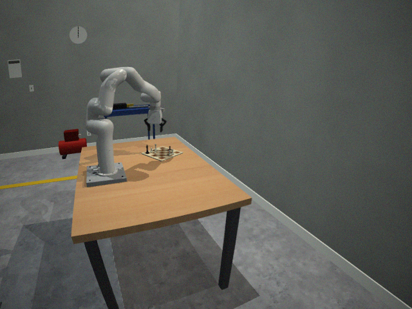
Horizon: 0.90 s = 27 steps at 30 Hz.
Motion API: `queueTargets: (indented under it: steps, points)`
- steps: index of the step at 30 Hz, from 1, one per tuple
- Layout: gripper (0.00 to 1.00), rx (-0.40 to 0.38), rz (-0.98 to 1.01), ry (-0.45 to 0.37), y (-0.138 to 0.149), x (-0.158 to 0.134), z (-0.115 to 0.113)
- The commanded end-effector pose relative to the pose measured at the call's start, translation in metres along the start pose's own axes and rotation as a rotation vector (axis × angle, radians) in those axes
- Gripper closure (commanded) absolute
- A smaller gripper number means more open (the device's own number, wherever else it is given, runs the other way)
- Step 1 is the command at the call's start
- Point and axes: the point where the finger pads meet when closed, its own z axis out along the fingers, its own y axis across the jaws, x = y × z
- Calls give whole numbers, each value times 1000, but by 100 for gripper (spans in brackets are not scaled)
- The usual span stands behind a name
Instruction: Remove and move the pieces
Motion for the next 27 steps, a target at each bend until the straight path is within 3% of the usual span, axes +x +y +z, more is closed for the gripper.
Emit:
queueTargets:
  steps: [1, 15, 17, 18, 21, 22, 27]
  points:
    - [0, -16, 279, 4, 1, 2, 5]
    - [0, 8, 833, 10, 1, 2, 24]
    - [0, 8, 833, 10, 1, 2, 24]
    - [0, 7, 954, 10, 1, 2, 24]
    - [0, 2, 1059, 11, 1, 2, 24]
    - [57, -1, 1097, 11, 1, 2, 24]
    - [57, -18, 1221, 13, 1, 2, 24]
